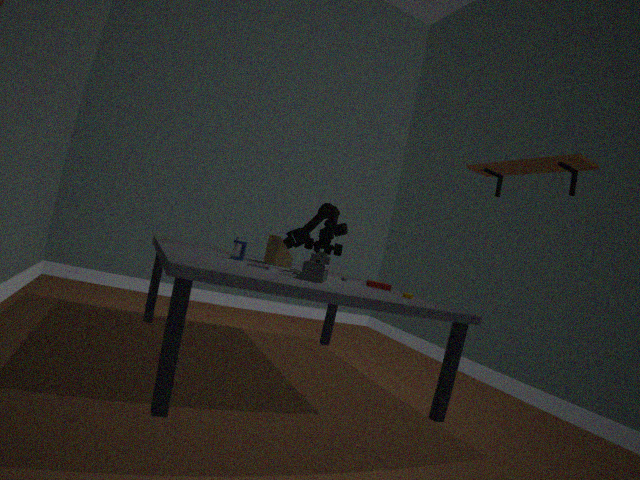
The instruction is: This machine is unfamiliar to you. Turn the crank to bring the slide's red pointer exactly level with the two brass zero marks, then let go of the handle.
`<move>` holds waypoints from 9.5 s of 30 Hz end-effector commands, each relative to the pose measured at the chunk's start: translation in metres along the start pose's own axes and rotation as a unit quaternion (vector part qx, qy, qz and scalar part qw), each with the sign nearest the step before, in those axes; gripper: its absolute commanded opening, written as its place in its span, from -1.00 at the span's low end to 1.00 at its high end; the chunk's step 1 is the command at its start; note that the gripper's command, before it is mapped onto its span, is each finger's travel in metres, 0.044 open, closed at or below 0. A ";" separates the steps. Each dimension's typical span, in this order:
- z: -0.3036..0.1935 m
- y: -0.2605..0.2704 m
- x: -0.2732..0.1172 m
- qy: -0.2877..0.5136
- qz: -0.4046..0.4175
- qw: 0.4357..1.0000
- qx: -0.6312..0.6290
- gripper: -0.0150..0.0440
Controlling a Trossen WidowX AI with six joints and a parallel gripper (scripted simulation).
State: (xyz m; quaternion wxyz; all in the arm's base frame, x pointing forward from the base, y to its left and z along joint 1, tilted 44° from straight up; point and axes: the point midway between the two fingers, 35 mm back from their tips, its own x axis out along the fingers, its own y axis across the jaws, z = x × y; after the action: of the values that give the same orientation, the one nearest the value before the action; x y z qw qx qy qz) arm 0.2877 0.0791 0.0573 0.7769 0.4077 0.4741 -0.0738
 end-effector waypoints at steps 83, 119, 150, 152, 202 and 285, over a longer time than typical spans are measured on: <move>-0.002 0.032 0.002 -0.001 0.001 1.000 0.003 -0.49; -0.013 0.041 0.013 -0.001 0.001 1.000 0.003 -0.49; -0.003 0.041 0.004 -0.002 0.000 1.000 0.001 1.00; 0.004 0.041 -0.003 -0.002 0.000 1.000 0.001 1.00; 0.170 -0.030 0.016 0.055 0.181 0.946 -0.264 1.00; 0.136 -0.036 0.057 0.049 0.198 0.938 -0.280 0.67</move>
State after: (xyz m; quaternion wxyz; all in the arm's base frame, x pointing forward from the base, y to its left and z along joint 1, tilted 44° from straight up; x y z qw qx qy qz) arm 0.3929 -0.0246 0.0212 0.8340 0.2629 0.4230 0.2375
